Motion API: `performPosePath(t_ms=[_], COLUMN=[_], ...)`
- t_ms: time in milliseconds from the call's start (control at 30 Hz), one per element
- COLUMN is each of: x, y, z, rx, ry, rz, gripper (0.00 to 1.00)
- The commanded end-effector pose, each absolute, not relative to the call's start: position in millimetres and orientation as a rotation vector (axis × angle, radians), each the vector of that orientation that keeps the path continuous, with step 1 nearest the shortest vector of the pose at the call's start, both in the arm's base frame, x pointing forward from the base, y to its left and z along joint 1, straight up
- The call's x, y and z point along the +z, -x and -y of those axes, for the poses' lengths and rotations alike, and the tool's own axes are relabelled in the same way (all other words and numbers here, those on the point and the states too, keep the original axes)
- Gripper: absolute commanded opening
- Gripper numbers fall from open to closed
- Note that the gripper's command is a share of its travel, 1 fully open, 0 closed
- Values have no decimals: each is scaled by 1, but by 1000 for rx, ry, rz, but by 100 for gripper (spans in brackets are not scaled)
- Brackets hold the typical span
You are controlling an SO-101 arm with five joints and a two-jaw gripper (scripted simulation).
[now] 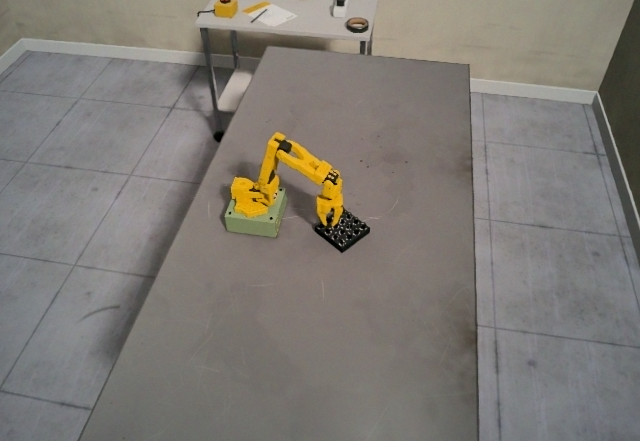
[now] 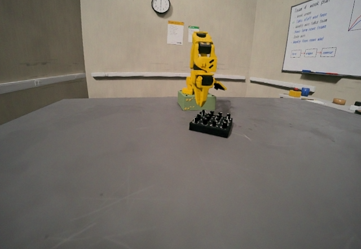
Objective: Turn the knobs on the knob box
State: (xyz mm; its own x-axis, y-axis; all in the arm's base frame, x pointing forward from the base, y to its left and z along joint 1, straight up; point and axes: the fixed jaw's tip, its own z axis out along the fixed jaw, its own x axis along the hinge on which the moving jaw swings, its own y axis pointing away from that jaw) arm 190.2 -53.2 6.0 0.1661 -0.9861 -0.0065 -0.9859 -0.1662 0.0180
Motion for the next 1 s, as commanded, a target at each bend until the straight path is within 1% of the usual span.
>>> performPosePath(t_ms=[0, 400, 967], x=[9, 9, 10], y=[-183, -158, -158], z=[51, 44, 41], rx=[4, 4, 4], ry=[-2395, -2395, -2381], rz=[2035, 2035, 2052], gripper=[8, 8, 9])
